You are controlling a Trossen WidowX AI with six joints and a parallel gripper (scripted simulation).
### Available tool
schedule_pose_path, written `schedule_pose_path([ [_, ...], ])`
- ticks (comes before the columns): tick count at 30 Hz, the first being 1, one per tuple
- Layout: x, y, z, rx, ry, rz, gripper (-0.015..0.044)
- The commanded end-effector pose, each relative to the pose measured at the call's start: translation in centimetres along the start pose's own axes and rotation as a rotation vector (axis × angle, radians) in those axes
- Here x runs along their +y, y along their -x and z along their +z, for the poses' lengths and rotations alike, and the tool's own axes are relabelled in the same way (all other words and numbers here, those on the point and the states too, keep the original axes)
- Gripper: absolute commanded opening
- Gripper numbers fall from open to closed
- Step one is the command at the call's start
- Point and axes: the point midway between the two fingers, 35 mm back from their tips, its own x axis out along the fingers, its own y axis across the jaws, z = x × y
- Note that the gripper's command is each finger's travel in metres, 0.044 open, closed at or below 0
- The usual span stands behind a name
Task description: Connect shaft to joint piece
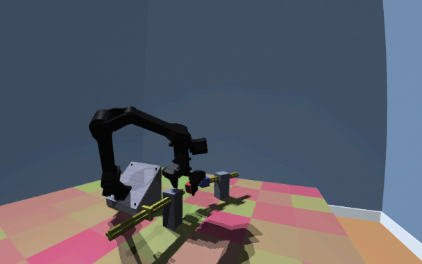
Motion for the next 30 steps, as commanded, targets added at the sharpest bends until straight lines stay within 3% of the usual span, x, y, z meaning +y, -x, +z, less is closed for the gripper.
schedule_pose_path([
  [1,-0.1,-0.4,-1.5,-0.002,-0.003,-0.007,0.044],
  [8,-0.3,-0.8,-4.0,-0.002,-0.011,-0.009,0.044],
  [30,-0.3,-3.7,-4.1,-0.003,-0.011,-0.009,0.044],
])
